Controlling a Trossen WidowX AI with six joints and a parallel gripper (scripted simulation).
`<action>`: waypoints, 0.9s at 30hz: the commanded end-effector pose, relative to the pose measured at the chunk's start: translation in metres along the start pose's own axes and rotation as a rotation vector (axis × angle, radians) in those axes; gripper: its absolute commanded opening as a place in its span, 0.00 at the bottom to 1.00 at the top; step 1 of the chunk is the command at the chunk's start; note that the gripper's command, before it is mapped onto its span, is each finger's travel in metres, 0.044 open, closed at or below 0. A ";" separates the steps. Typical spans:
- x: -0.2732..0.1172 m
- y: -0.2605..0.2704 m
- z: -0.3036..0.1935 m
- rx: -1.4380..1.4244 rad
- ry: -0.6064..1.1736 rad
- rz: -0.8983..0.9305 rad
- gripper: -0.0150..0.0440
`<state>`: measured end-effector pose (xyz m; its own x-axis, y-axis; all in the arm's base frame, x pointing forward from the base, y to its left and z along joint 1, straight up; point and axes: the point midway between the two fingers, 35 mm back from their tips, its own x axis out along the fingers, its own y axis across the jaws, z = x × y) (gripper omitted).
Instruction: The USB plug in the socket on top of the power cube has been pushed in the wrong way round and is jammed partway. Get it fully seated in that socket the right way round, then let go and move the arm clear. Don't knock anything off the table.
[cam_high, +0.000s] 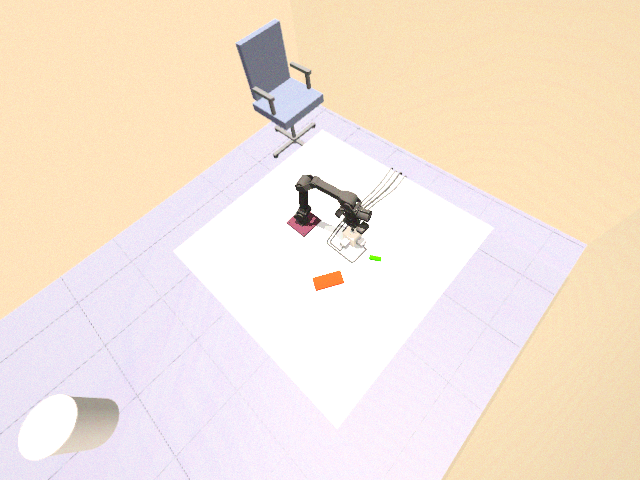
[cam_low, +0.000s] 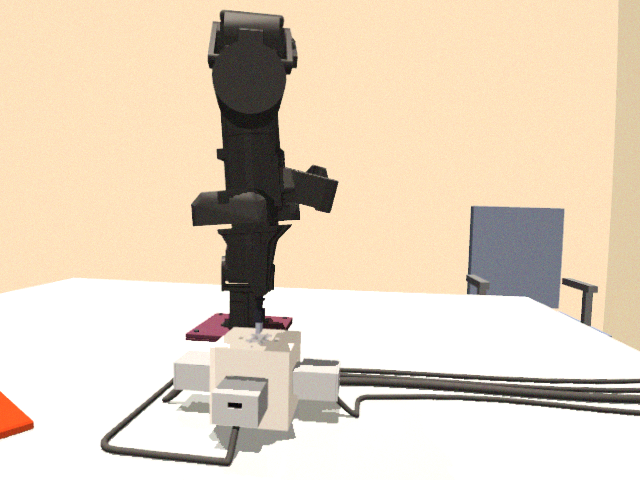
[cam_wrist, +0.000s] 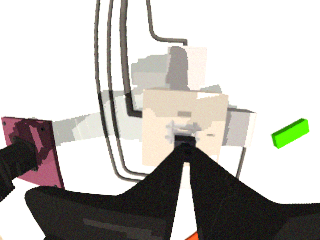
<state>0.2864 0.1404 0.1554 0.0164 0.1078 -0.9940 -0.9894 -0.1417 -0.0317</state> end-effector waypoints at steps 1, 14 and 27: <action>0.001 0.000 0.000 -0.006 -0.004 0.000 0.25; 0.002 0.000 0.000 -0.006 -0.004 0.000 0.25; 0.004 0.000 0.000 -0.006 -0.004 0.000 0.25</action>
<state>0.2864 0.1404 0.1521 0.0163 0.1080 -0.9940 -0.9894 -0.1418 -0.0316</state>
